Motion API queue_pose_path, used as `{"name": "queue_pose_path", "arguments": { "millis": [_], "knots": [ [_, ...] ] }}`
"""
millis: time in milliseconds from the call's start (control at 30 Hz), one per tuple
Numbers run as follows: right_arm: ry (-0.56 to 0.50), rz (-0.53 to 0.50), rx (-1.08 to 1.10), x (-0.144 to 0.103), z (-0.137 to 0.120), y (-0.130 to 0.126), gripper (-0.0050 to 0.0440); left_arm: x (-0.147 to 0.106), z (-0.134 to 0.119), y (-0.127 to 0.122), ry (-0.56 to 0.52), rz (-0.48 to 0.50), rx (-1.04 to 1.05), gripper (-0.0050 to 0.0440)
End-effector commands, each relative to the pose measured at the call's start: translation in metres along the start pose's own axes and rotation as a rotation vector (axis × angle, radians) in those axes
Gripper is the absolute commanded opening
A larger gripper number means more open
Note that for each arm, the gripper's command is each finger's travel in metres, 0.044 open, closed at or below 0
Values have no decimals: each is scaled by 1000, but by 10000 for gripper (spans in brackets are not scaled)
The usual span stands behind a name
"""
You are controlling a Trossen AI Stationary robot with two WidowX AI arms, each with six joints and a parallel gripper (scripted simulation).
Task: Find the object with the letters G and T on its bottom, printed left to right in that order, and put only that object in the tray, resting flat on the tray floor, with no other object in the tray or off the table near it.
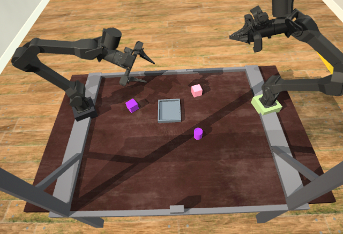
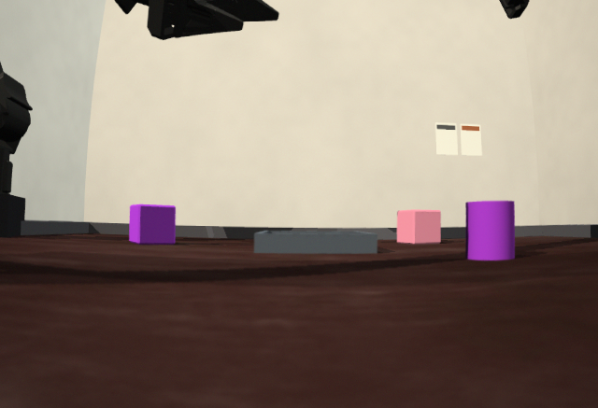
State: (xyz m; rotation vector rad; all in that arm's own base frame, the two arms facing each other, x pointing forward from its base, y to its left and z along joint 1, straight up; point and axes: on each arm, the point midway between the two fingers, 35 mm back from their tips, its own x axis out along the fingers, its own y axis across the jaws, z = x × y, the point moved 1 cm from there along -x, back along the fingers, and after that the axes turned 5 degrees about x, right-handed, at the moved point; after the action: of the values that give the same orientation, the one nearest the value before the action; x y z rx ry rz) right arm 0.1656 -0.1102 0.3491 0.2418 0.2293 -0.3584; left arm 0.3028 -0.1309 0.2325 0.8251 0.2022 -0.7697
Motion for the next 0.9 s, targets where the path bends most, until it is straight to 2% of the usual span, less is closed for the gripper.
{"name": "queue_pose_path", "arguments": {
  "millis": [0, 200, 267, 367, 500, 867],
  "knots": [
    [-102, 39, 3, -14, 9, 2, -50, -21, -9, 36, 0, 221, -179, 400],
    [-197, 62, -39, -32, 14, 10, -50, -58, -24, 76, -48, 484, -423, 400],
    [-197, 62, -39, -32, 14, 10, -50, -58, -24, 76, -48, 484, -423, 400],
    [-241, 76, -83, -42, 14, 19, -50, -88, -33, 97, -122, 660, -592, 400],
    [-258, 83, -114, -47, 13, 24, -50, -108, -38, 108, -204, 798, -729, 400],
    [-260, 81, -122, -48, 15, 25, -50, -102, -35, 115, -201, 788, -735, 400]
  ]
}}
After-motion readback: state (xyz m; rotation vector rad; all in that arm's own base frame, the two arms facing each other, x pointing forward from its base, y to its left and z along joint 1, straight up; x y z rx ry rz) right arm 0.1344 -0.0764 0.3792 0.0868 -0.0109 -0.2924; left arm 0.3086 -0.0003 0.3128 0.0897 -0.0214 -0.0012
